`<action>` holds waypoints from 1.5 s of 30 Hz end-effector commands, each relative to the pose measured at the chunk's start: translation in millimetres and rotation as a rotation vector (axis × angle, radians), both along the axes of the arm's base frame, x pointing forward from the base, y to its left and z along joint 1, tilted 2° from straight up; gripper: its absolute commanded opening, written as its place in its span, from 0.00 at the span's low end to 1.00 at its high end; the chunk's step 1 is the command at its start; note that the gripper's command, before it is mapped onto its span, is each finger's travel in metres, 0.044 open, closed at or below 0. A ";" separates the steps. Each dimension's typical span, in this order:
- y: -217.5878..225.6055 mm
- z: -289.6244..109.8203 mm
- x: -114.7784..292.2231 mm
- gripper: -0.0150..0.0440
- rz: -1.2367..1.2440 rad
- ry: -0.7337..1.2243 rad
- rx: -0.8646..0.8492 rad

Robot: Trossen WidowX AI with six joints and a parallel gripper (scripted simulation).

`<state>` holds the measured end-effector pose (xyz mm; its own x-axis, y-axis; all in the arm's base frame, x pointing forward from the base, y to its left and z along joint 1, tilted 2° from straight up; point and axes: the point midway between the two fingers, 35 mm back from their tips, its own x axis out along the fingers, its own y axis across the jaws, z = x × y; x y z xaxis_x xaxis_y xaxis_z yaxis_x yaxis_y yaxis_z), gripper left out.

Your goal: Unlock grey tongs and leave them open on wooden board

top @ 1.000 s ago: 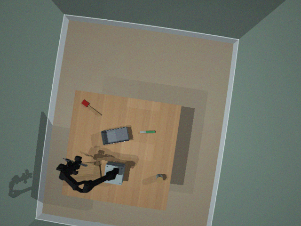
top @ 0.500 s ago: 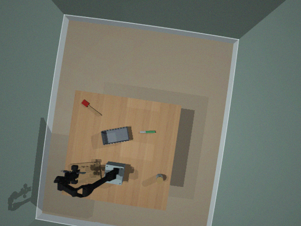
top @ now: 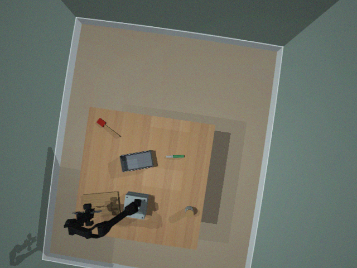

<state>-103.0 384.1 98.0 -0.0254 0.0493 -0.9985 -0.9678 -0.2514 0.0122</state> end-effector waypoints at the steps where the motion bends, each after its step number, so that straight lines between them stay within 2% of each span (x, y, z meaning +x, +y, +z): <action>1: 2.5 0.8 0.3 0.00 -0.008 0.000 0.020; 24: 13.8 -17.7 -3.0 0.00 -0.009 0.077 0.330; 45: 5.9 -21.8 -1.1 0.00 -0.012 0.151 0.618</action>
<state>-104.6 389.9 68.9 -0.1524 0.5707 -0.8069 -0.9677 -0.2521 0.0044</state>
